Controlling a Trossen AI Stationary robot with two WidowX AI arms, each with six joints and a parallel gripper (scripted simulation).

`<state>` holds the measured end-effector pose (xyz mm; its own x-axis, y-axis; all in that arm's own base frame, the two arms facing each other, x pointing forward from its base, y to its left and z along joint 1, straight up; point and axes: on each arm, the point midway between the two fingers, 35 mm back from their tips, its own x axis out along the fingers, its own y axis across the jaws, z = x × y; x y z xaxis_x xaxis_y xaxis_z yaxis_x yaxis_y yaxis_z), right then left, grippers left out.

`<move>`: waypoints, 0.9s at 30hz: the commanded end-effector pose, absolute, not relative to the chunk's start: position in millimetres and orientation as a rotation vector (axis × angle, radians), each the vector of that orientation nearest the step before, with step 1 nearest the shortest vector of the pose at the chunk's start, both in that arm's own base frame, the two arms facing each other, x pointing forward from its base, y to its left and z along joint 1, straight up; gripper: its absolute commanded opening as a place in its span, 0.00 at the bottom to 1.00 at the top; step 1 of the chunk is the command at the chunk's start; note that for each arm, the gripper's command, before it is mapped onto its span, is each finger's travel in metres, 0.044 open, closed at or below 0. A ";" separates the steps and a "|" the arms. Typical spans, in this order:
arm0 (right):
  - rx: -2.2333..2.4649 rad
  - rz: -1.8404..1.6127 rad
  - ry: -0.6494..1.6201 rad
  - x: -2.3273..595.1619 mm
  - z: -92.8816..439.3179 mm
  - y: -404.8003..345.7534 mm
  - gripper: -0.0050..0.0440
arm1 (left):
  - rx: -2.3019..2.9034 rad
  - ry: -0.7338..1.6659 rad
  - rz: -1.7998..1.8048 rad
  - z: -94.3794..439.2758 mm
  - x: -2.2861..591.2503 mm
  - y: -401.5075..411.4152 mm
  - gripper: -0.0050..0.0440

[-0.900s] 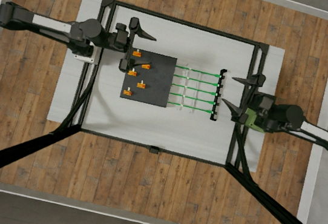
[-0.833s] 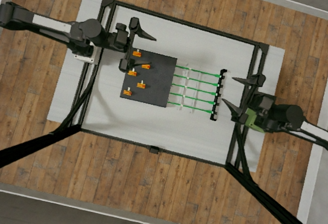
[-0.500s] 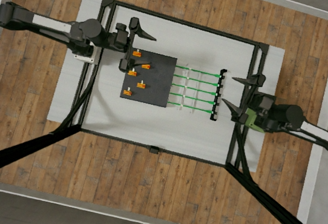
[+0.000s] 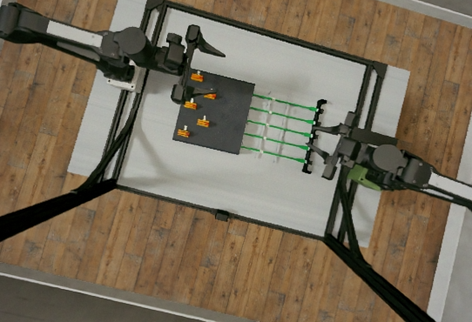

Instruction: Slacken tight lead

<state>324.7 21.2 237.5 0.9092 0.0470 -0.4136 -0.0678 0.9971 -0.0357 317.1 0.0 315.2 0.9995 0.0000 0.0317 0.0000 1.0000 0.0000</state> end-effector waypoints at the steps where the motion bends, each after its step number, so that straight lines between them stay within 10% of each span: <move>1: -0.083 0.083 0.674 336.5 212.5 34.0 0.53 | 0.000 -0.050 0.000 322.8 315.7 0.0 1.00; 27: -0.184 0.184 1.563 379.9 -17.6 104.8 0.53 | 0.000 -0.050 0.000 322.8 315.7 0.0 1.00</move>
